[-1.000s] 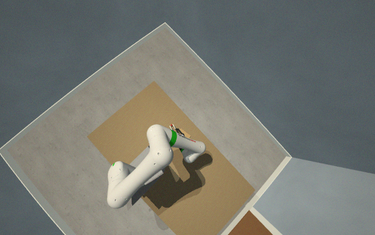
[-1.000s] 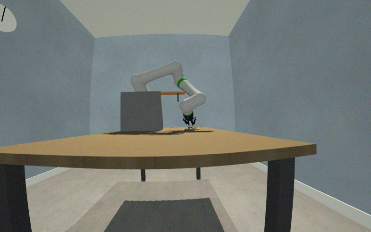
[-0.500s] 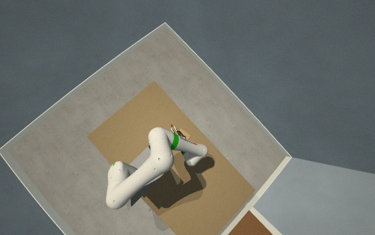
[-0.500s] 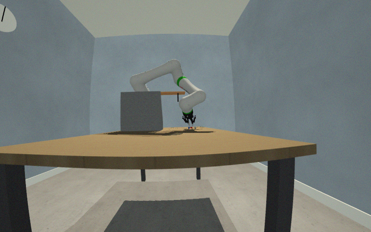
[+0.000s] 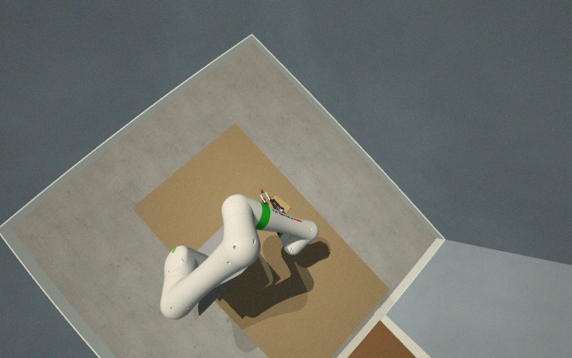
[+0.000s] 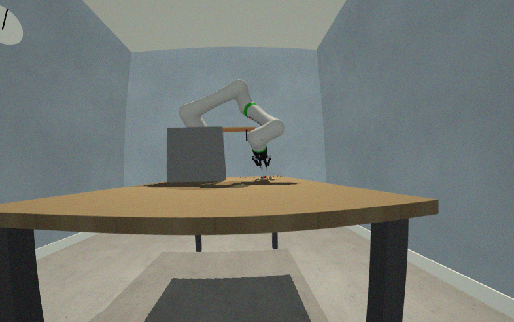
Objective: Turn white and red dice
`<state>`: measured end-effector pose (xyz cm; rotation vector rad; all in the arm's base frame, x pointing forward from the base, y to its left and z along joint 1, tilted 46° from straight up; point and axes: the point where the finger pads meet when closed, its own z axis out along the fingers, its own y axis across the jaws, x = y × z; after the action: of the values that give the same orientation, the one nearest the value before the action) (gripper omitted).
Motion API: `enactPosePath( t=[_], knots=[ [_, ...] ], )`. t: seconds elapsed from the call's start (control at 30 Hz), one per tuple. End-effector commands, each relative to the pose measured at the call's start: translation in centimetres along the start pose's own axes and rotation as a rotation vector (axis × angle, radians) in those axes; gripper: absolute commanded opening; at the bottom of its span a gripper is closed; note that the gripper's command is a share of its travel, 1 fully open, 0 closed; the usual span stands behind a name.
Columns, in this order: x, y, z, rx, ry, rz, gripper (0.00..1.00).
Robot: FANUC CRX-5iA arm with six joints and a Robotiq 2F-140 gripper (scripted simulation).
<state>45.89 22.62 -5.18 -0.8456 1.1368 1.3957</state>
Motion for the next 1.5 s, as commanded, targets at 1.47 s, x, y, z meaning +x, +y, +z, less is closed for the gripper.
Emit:
enactPosePath(
  t=[1.47],
  knots=[
    [-8.4, -0.3, 2.1, 0.011, 0.845, -0.009, 0.19]
  ],
)
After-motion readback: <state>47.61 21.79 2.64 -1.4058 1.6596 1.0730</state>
